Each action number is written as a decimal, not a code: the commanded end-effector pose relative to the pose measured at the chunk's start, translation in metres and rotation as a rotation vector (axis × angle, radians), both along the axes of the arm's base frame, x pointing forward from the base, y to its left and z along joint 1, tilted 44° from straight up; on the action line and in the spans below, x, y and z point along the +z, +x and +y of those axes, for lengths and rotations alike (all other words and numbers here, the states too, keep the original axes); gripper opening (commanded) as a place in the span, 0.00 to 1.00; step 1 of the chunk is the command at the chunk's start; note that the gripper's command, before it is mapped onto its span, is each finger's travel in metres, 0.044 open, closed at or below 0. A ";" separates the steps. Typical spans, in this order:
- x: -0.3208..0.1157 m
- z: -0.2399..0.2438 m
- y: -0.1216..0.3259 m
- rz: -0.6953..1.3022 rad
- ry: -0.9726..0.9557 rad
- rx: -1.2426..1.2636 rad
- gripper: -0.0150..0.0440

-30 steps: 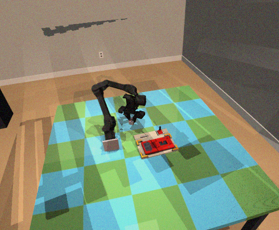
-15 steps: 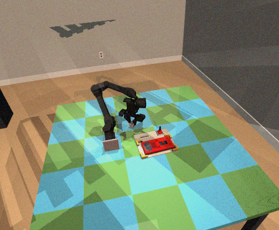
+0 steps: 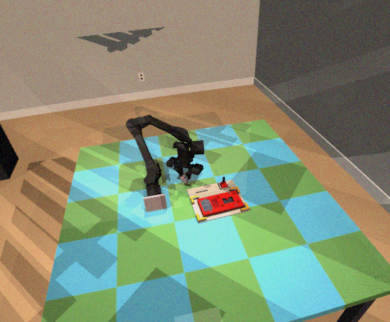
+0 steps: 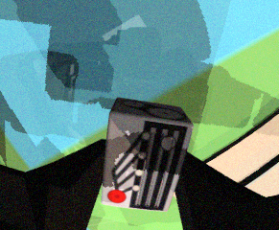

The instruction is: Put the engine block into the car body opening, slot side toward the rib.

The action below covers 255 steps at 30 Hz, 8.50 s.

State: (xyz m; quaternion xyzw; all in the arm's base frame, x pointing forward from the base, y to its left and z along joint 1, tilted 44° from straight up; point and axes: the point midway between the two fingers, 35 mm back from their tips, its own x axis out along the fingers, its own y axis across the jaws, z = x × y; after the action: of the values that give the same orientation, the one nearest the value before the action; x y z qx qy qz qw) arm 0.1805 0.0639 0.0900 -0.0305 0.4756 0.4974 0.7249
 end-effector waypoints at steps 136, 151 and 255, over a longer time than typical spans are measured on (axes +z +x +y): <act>0.010 -0.013 0.005 1.109 0.088 -1.150 1.00; 0.012 -0.015 0.005 1.470 0.115 -1.525 1.00; 0.019 -0.022 0.010 2.133 0.248 -2.296 0.25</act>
State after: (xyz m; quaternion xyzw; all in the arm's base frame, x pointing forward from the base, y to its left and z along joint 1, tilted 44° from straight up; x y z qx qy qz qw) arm 0.1884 0.0508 0.1001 -0.7371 -0.4798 0.4747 -0.0337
